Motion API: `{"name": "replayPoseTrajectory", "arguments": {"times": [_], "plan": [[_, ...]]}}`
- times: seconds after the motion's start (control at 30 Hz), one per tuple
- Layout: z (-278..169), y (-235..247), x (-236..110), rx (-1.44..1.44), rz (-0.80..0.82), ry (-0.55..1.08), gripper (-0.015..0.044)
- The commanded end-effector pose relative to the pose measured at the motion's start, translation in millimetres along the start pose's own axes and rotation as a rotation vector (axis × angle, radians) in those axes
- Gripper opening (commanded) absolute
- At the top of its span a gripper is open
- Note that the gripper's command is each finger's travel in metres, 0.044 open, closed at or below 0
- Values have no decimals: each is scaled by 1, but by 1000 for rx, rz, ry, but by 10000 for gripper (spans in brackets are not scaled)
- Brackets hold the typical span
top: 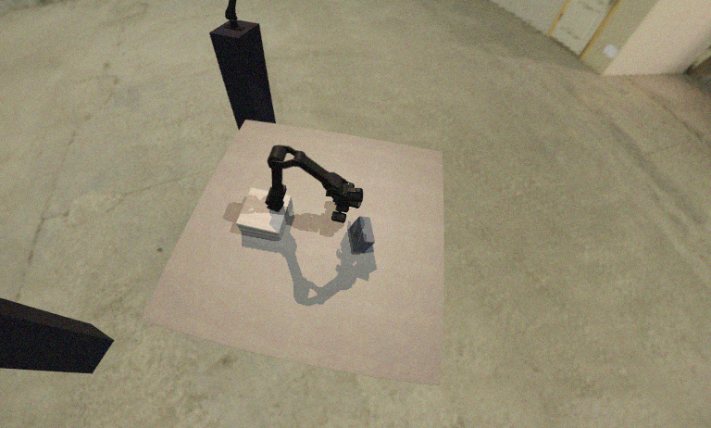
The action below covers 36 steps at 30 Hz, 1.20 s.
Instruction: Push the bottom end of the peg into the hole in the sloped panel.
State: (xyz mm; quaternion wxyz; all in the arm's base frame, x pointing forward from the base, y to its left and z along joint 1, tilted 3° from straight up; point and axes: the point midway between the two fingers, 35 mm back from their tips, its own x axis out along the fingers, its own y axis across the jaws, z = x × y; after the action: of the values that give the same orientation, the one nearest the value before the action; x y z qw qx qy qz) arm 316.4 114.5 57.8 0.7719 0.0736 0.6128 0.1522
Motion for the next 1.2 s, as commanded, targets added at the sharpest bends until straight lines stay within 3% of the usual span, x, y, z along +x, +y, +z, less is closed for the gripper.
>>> {"name": "replayPoseTrajectory", "arguments": {"times": [0.0,1.17], "plan": [[0,-4,1,-7,17,-11,0],[7,-41,-3,-59,117,-161,0]]}}
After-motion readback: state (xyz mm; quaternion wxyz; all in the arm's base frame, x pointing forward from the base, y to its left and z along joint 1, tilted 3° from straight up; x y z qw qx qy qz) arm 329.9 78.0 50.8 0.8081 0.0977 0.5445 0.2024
